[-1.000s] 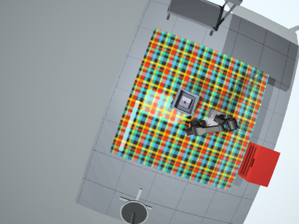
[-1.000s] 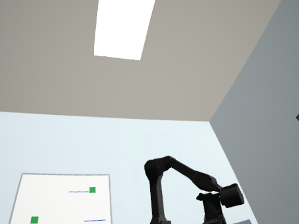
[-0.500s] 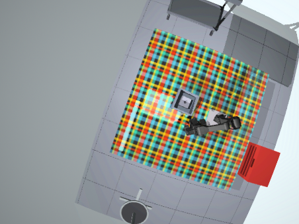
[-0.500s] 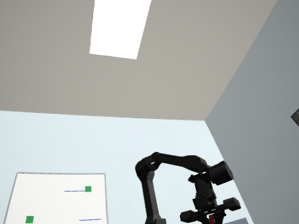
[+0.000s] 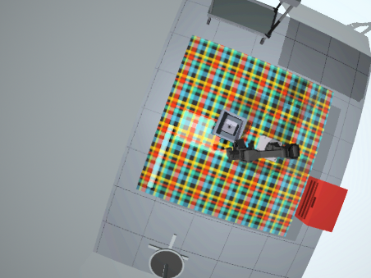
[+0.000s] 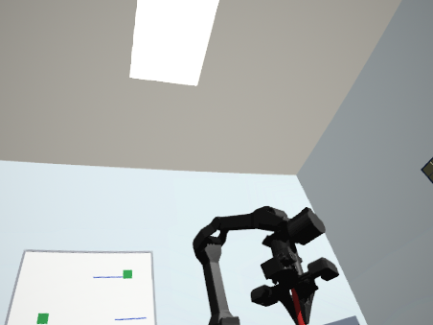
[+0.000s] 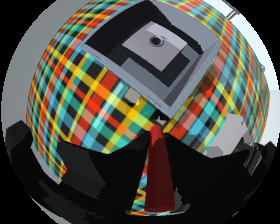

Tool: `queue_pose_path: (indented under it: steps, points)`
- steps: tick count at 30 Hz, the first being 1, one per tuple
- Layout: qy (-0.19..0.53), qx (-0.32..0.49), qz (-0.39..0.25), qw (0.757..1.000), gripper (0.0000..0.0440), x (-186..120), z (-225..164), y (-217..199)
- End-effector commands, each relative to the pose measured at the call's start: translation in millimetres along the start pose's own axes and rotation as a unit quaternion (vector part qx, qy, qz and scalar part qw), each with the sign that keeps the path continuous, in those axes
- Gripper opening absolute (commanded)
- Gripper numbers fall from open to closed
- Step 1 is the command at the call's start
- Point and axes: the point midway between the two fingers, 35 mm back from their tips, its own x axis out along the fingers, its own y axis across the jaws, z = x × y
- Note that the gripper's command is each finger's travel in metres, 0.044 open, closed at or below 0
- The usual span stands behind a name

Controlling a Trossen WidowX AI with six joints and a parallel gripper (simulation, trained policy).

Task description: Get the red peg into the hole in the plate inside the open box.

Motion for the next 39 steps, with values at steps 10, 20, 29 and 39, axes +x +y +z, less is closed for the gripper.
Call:
queue_pose_path:
  steps: [10,20,29,39]
  points:
    - [-0.027,0.049,0.003,0.998,0.0,6,62,6]
    - [-0.033,0.054,0.004,0.998,0.0,28,110,7]
    - [-0.016,0.03,0.006,0.999,0.0,52,134,4]
    - [0.02,-0.01,0.004,1.0,0.0058,83,134,1]
